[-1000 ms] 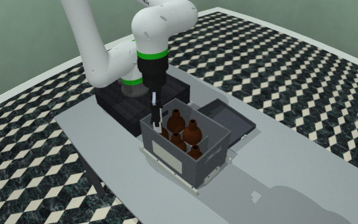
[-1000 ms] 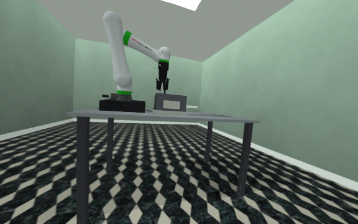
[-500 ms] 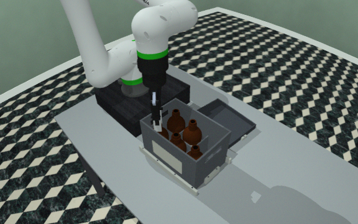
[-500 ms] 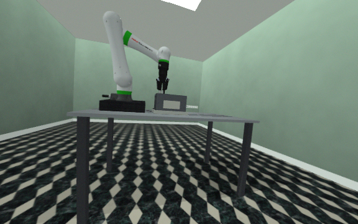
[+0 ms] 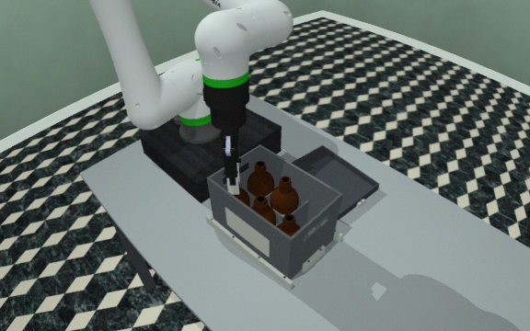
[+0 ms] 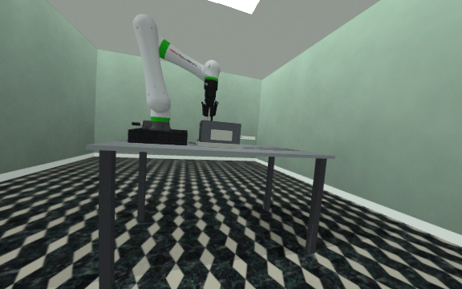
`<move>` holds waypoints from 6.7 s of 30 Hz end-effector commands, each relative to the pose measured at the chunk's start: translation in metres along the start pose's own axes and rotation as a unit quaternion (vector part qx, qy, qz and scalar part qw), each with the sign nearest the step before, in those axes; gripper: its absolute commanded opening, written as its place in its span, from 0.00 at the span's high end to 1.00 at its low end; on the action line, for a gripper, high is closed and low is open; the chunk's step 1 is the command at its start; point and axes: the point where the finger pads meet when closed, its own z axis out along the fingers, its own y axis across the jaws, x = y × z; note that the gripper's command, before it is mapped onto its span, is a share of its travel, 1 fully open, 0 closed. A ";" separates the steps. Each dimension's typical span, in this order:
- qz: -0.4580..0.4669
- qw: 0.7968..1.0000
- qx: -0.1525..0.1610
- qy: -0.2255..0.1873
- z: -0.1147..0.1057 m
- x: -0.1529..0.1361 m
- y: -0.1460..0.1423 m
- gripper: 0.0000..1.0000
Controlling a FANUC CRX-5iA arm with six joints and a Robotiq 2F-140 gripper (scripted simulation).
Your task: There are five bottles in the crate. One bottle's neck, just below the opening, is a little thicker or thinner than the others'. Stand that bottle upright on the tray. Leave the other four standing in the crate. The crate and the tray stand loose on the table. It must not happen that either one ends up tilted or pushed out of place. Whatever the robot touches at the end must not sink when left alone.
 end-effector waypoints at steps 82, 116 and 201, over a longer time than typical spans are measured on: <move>0.000 1.000 0.000 0.000 -0.010 0.000 0.000 0.56; 0.000 1.000 0.000 0.000 -0.085 0.000 0.000 0.56; 0.000 1.000 0.000 0.000 -0.085 0.064 -0.064 0.56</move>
